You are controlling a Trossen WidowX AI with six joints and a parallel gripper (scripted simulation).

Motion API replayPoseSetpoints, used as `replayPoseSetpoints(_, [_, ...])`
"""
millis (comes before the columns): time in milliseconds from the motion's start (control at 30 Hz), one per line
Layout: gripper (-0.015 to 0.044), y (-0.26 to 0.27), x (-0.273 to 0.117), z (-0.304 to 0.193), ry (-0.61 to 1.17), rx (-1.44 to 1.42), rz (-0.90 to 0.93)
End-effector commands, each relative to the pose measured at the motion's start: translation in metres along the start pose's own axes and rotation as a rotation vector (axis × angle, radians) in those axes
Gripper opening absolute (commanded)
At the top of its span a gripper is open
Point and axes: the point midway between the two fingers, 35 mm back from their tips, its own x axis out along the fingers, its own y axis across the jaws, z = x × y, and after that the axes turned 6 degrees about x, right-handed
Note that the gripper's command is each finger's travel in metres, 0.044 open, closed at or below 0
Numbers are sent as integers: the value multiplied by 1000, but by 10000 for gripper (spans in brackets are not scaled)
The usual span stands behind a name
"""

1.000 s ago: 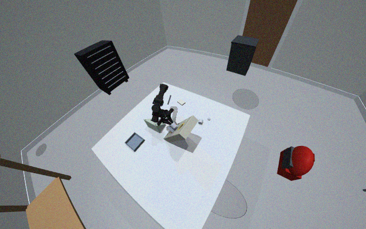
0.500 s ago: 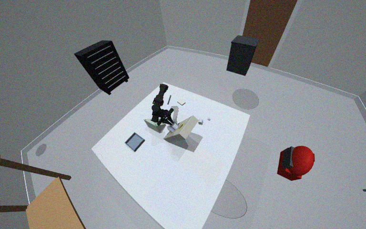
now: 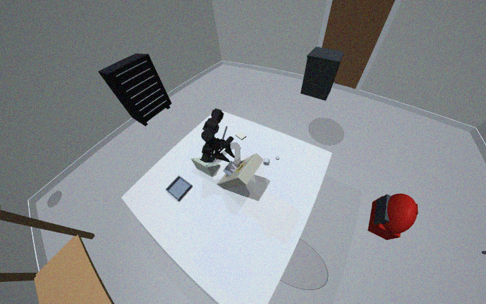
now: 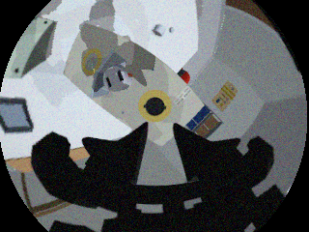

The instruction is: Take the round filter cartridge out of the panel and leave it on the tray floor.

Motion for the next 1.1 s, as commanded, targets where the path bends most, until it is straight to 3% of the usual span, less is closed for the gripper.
replayPoseSetpoints(0, [280,-23,-18,-13,7,-16,-9])
replayPoseSetpoints(167, [411,-41,-37,-23,9,-23,-11])
replayPoseSetpoints(300, [306,-28,-30,-17,-5,253,35])
replayPoseSetpoints(600, [305,19,-7,11,44,1255,241])
replayPoseSetpoints(867, [305,60,4,41,256,2087,428])
replayPoseSetpoints(1067, [305,63,5,43,283,2153,442])
